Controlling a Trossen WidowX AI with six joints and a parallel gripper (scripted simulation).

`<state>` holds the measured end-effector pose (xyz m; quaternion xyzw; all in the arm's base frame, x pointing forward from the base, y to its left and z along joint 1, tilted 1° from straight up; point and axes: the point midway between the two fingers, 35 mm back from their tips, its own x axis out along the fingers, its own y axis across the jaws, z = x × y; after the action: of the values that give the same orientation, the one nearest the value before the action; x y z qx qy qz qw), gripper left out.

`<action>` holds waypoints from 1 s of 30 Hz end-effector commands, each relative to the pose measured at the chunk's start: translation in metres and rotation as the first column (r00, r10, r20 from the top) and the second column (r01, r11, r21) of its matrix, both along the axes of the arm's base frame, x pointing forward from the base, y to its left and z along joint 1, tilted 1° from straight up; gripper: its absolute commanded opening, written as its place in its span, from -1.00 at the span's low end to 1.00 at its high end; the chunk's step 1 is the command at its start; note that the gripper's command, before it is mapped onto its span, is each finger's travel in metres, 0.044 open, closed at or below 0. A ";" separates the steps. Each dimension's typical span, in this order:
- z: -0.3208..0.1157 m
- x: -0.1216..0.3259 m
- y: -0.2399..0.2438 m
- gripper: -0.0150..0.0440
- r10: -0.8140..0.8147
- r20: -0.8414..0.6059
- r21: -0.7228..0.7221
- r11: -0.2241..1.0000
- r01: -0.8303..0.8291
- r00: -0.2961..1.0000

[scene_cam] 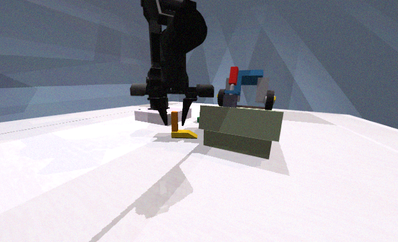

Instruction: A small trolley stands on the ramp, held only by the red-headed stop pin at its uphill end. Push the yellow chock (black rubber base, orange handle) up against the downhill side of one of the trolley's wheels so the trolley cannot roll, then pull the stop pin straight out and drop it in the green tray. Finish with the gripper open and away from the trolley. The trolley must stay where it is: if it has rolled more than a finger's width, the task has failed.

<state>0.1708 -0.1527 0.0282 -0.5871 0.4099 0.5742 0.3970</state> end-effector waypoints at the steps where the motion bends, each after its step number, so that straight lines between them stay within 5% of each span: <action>1: -0.004 0.000 0.000 0.15 -0.001 0.003 0.002 1.000 0.001 1.000; 6: -0.001 0.000 0.000 -0.29 0.000 -0.001 0.000 1.000 0.000 1.000; 14: 0.000 0.000 0.000 -0.49 0.000 0.000 0.001 1.000 0.000 1.000; 30: 0.055 -0.002 0.003 -0.49 -0.001 0.003 0.002 1.000 0.001 1.000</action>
<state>0.1678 -0.1500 0.0724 -0.5859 0.4094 0.5753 0.3977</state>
